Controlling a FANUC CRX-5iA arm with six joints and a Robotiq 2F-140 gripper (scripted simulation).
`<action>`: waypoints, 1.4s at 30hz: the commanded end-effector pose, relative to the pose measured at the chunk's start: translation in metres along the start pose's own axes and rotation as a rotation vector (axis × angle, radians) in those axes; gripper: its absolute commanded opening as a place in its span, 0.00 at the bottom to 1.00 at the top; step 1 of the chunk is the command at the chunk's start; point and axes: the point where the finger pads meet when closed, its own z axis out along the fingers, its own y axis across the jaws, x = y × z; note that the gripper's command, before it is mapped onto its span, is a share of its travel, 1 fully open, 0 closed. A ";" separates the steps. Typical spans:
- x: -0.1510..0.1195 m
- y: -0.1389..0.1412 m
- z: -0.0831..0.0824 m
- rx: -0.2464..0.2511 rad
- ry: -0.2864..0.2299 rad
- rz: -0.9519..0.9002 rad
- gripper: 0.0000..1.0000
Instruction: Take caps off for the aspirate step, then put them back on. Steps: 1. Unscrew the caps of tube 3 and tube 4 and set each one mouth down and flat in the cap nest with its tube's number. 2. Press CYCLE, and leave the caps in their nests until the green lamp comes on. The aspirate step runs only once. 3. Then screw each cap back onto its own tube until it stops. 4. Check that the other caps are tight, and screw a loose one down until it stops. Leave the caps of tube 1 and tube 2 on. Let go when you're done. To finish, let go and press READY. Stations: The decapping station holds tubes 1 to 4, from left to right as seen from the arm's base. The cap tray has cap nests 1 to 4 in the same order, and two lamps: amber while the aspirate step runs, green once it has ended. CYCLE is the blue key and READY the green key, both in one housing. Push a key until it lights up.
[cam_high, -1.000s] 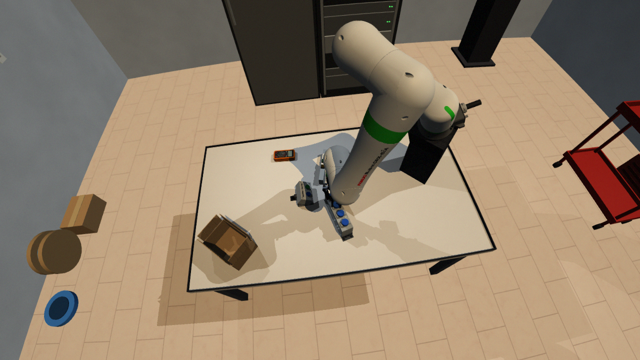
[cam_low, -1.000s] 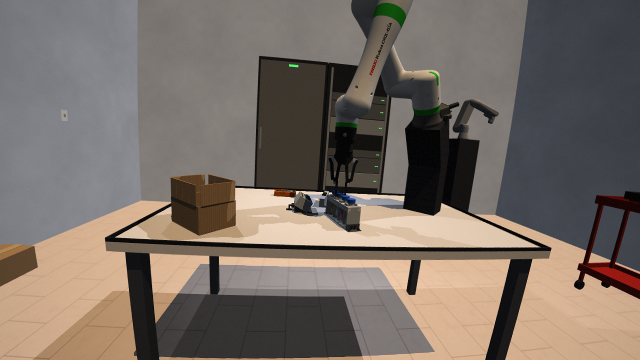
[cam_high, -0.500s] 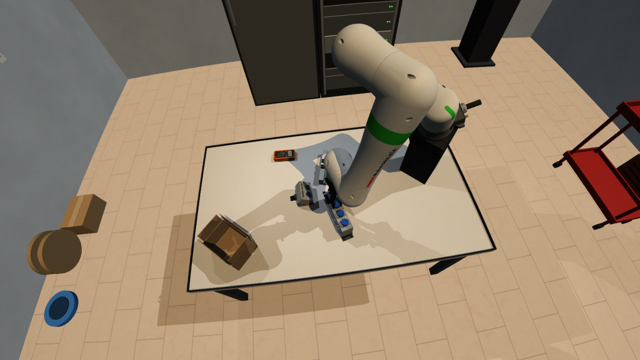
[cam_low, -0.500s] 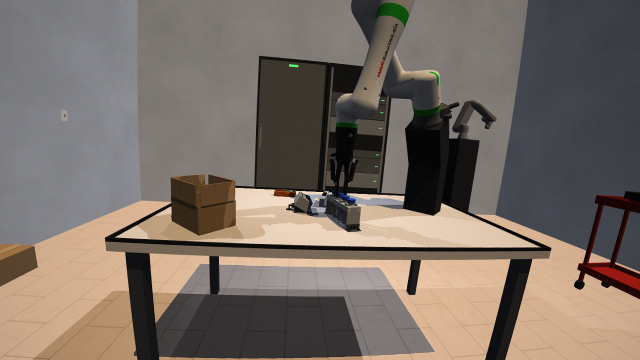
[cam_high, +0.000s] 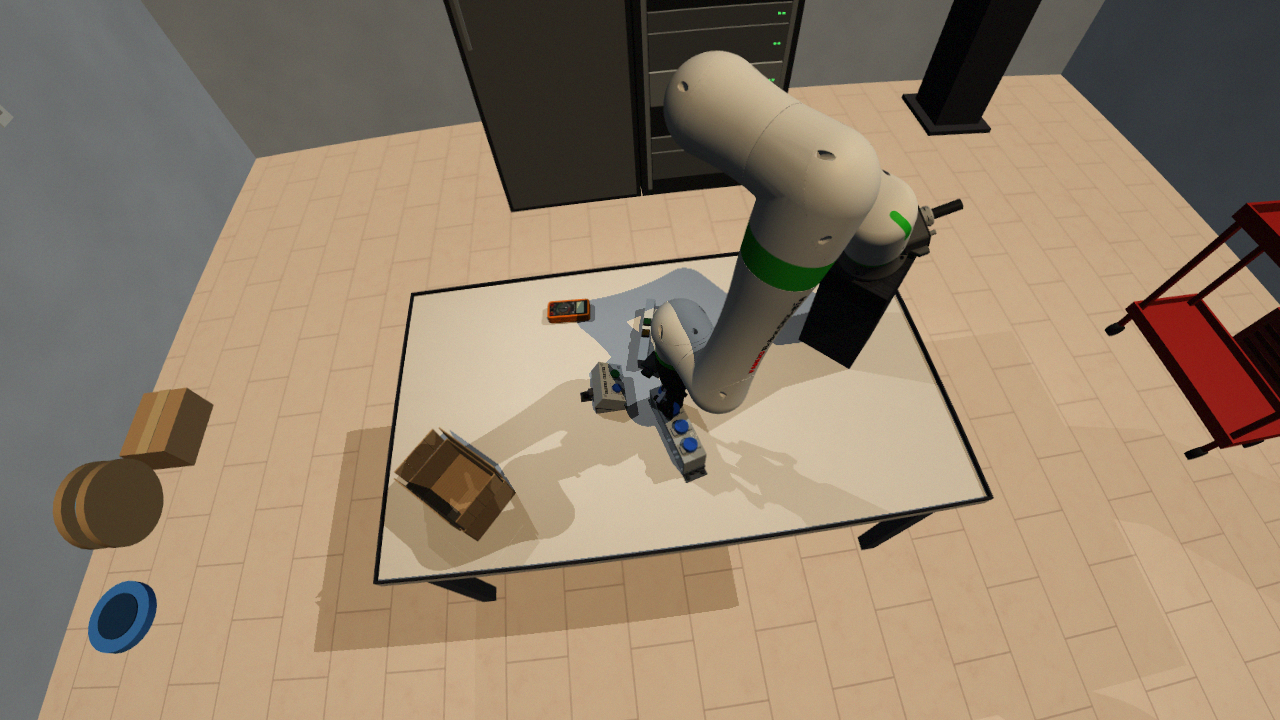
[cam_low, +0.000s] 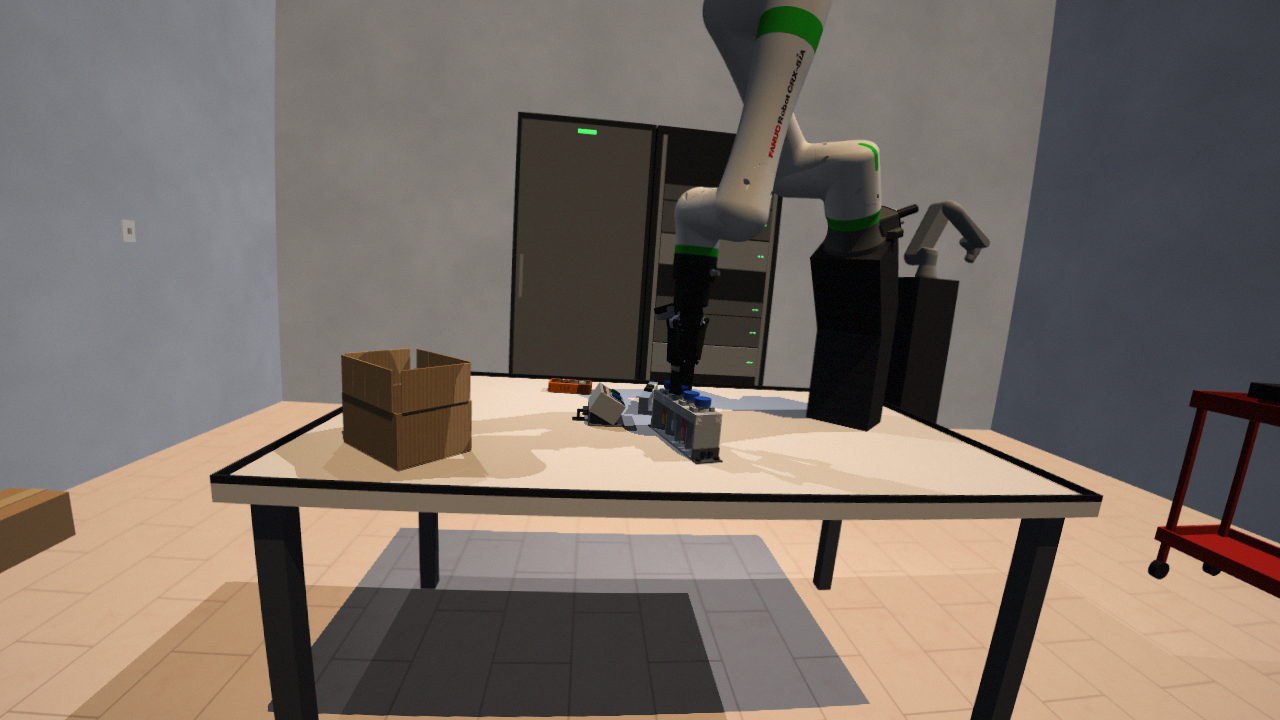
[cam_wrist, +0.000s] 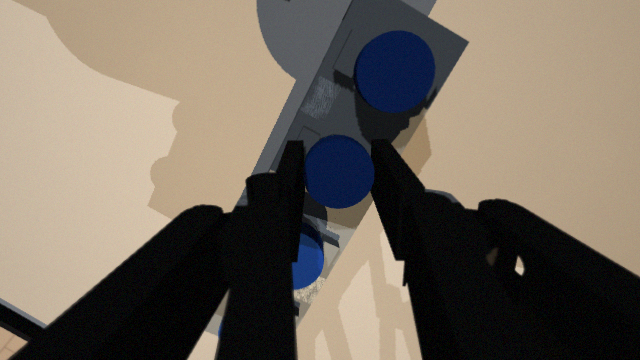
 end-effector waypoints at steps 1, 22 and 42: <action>0.001 0.000 0.000 0.023 -0.049 -0.026 0.30; 0.001 0.000 -0.001 0.013 -0.053 0.372 0.41; 0.001 0.000 -0.001 -0.005 -0.057 1.021 0.41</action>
